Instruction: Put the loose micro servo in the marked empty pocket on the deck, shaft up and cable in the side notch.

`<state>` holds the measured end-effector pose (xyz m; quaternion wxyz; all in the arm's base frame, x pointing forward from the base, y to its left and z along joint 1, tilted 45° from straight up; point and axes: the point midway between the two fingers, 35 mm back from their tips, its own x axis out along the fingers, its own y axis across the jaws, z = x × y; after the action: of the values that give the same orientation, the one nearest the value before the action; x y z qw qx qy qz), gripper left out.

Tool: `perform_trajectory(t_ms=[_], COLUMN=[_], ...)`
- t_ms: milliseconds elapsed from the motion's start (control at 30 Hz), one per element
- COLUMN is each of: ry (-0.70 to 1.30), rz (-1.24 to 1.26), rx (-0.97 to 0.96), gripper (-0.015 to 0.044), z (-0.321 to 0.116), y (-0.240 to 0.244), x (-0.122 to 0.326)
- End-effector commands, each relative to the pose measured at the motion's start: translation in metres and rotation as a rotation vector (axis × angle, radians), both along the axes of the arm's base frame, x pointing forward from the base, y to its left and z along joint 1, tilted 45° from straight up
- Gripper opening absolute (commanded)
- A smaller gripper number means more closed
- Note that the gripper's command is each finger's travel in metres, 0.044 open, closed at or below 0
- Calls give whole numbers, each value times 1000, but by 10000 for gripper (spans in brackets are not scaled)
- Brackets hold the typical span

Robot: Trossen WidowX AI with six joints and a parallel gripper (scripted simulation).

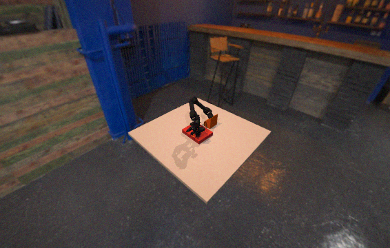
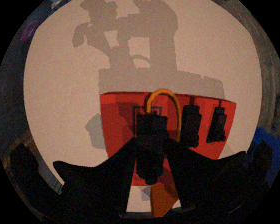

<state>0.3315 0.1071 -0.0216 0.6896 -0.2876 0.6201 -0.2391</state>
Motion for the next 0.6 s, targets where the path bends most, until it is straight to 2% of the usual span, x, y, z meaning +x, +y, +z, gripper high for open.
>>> perform_trajectory(t_ms=[0,567], ry=[0,0], rz=[9,9], rx=[-5,-6], gripper=[0,0], z=[-3,-8], y=[-3,-8], x=[1,2])
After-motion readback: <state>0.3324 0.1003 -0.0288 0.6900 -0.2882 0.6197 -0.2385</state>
